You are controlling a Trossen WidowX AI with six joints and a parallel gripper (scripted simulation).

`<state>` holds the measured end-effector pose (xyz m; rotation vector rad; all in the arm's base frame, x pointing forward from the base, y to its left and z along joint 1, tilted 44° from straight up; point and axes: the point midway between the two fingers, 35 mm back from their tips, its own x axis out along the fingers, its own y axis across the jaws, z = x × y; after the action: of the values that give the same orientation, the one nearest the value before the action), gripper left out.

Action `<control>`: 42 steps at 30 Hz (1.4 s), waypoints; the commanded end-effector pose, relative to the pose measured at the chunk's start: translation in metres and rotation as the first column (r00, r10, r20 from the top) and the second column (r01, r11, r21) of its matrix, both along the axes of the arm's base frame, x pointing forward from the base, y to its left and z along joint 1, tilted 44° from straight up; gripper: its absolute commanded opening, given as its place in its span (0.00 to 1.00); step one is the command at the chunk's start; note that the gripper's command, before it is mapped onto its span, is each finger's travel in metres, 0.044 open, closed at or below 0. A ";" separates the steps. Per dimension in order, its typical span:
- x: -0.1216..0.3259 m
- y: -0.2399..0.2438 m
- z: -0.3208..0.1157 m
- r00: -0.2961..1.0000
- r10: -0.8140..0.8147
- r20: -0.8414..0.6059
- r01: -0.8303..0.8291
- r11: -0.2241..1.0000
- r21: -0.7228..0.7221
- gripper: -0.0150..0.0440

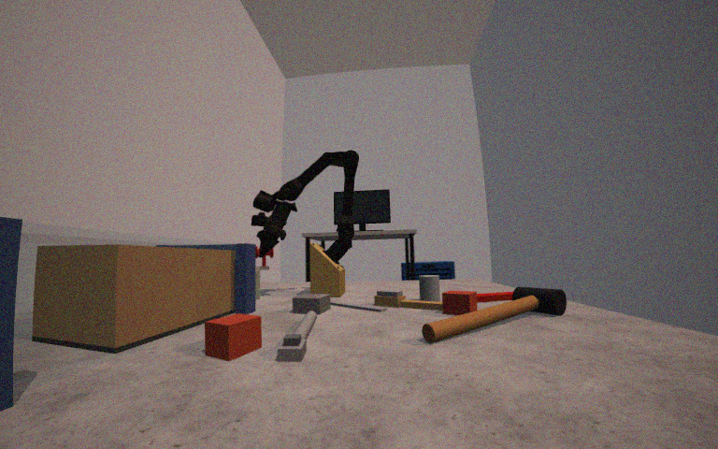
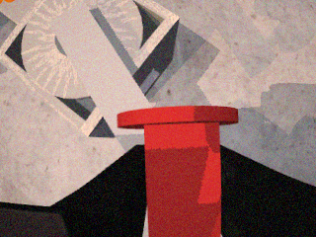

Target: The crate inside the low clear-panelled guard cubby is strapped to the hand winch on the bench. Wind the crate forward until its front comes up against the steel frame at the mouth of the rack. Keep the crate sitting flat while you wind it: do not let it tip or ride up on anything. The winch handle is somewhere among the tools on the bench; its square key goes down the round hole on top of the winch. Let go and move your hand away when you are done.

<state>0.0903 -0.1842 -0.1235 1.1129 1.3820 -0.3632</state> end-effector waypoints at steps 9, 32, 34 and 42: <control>-0.002 -0.006 -0.005 1.000 0.001 -0.003 -0.001 1.000 -0.001 0.34; 0.000 -0.037 0.027 1.000 0.001 -0.004 -0.001 1.000 0.000 1.00; 0.001 -0.048 0.042 1.000 0.002 -0.005 -0.002 1.000 0.001 1.00; -0.002 -0.052 0.058 1.000 0.002 -0.006 -0.002 1.000 0.002 1.00</control>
<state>0.0909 -0.2301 -0.0787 1.1250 1.3901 -0.3584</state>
